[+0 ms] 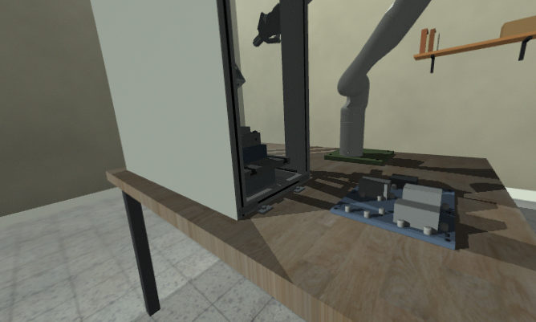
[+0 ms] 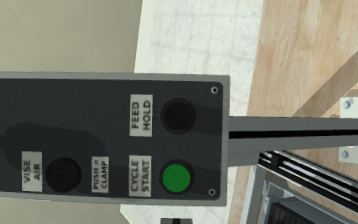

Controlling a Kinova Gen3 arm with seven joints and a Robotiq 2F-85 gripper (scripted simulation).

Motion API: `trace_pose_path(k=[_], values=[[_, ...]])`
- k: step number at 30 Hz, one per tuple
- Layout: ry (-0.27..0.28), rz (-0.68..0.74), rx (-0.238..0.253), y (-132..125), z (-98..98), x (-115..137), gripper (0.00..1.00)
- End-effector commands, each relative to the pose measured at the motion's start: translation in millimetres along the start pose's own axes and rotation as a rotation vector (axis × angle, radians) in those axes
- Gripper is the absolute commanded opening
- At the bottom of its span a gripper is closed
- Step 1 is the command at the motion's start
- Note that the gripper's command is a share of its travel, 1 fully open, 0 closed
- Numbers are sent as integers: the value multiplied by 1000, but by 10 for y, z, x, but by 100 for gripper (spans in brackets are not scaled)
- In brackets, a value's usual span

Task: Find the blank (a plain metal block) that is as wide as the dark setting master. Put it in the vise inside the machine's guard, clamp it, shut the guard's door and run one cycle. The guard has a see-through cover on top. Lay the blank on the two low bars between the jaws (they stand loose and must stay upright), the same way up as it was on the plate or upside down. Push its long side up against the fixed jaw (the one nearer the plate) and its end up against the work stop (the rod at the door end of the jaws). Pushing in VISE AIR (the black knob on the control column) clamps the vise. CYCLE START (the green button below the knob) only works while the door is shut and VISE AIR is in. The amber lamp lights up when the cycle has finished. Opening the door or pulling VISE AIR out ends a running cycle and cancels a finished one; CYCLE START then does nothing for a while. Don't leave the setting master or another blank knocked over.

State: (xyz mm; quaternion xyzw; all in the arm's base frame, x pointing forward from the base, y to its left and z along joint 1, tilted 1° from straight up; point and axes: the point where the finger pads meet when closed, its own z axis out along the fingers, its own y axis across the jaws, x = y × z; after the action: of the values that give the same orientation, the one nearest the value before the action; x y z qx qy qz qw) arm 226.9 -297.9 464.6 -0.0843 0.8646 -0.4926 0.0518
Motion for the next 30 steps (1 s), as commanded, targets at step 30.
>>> trace_pose_path(k=[30], values=[[3,-1,0,-9,578,11,10]])
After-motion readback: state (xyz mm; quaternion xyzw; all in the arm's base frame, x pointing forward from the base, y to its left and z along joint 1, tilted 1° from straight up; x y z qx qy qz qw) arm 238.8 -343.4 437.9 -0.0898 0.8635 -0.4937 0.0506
